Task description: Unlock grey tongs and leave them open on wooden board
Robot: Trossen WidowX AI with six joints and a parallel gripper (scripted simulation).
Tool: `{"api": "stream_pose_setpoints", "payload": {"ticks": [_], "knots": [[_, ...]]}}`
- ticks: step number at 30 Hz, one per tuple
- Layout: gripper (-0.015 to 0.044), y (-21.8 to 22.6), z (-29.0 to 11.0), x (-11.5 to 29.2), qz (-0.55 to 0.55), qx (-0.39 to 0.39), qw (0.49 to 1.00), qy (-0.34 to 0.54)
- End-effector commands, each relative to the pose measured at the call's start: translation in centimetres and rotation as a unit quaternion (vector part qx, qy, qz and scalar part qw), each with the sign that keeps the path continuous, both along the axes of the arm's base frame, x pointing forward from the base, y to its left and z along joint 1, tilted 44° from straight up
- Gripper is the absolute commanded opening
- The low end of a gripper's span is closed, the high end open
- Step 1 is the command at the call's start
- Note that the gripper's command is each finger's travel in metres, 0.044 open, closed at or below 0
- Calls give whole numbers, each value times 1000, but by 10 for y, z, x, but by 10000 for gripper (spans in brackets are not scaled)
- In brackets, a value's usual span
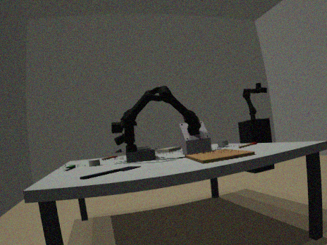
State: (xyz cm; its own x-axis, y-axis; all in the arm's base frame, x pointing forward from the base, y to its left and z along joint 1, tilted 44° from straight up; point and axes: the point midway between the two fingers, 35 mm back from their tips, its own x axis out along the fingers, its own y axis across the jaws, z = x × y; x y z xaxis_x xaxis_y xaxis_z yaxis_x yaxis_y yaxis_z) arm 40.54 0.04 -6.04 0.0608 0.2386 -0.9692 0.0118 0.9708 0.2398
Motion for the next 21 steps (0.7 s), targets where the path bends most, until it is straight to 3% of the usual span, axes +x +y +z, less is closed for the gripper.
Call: {"api": "stream_pose_setpoints", "payload": {"ticks": [1,7,11,21], "knots": [[260,3,-8,-2,-2,3,1000,5],[260,4,-14,-3,-2,3,1000,5],[155,3,-10,-1,0,0,1000,1],[88,3,-10,-1,0,0,1000,1]]}}
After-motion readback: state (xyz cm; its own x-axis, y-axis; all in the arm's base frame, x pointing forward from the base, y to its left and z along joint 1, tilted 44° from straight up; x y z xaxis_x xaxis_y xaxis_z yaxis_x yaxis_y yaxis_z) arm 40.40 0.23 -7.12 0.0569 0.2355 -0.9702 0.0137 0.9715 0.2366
